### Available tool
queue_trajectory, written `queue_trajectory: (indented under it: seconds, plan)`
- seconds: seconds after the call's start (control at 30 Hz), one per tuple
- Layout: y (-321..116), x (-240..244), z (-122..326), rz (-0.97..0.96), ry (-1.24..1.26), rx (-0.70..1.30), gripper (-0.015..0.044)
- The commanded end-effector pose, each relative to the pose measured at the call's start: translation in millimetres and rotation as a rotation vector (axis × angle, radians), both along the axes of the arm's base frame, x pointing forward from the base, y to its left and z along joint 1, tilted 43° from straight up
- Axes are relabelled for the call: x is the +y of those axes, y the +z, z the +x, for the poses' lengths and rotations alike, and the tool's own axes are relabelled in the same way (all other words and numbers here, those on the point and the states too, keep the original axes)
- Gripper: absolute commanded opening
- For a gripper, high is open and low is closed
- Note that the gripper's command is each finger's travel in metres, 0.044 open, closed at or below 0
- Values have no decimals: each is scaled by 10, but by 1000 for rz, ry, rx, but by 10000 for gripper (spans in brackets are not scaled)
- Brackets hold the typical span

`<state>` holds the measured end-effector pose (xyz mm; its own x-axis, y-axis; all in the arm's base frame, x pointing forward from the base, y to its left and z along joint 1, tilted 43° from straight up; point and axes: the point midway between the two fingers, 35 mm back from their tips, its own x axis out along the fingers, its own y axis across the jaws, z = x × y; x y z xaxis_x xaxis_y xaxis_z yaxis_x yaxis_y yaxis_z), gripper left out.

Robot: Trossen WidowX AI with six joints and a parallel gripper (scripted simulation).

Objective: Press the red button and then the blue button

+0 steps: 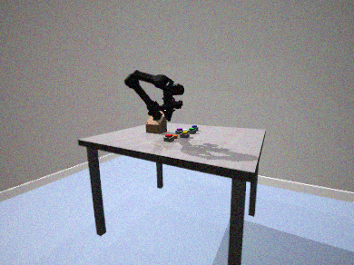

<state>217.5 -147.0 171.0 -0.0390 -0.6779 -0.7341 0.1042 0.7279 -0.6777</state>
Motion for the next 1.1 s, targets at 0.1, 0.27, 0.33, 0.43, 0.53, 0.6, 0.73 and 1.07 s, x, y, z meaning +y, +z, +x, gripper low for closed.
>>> queue_trajectory:
  seconds: [0.1, 0.27, 0.33, 0.43, 0.53, 0.6, 0.73, 1.07]
  plan:
    - [-300, 376, 384, 44, 6, -2, 20]
    - [-837, 1040, 778, 87, 15, -2, 20]
    - [-1074, 1332, 856, 95, 14, 2, 20]
    - [-1448, 1774, 884, 95, 10, 9, 20]
    - [-1838, 2197, 803, 80, 3, 14, 20]
    - [-2105, 2455, 691, 62, -2, 15, 20]
    - [-2551, 2817, 416, 20, -10, 9, 20]
    - [-2812, 2627, 398, 17, -10, 8, 20]
